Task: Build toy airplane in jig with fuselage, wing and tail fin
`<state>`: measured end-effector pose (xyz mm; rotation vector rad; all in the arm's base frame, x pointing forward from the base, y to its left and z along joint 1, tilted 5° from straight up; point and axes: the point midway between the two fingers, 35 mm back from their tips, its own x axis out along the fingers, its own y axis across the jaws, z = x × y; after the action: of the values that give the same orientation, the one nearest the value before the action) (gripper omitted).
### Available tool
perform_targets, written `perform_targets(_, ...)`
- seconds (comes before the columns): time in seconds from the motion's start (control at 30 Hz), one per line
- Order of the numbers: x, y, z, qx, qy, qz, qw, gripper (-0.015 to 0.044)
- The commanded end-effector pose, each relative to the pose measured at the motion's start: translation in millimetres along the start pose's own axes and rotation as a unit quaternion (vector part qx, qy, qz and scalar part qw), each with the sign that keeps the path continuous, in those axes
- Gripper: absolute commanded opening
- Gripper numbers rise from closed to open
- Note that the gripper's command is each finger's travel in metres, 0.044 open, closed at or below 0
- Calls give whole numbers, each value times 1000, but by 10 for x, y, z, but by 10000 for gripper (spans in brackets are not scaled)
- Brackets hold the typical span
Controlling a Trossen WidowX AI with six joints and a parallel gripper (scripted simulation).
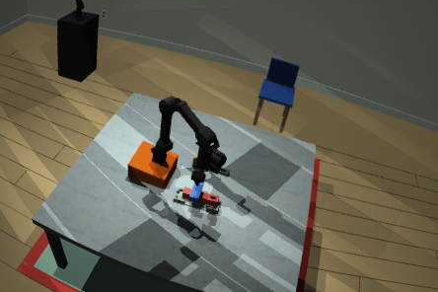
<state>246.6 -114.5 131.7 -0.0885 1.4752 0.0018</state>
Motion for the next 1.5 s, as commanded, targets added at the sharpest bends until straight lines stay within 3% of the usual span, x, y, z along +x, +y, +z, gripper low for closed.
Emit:
perform_targets(0.0,5,176,49,-6,0,4,1000,440)
perform_targets(0.33,21,1389,66,-6,5,12,1000,440)
perform_targets(0.73,6,2518,-561,-5,3,14,1000,440)
perform_targets(0.9,29,2567,-608,-5,3,14,1000,440)
perform_targets(1.07,553,2582,-611,-5,3,14,1000,440)
perform_targets(1.47,738,2585,-614,-5,3,14,1000,440)
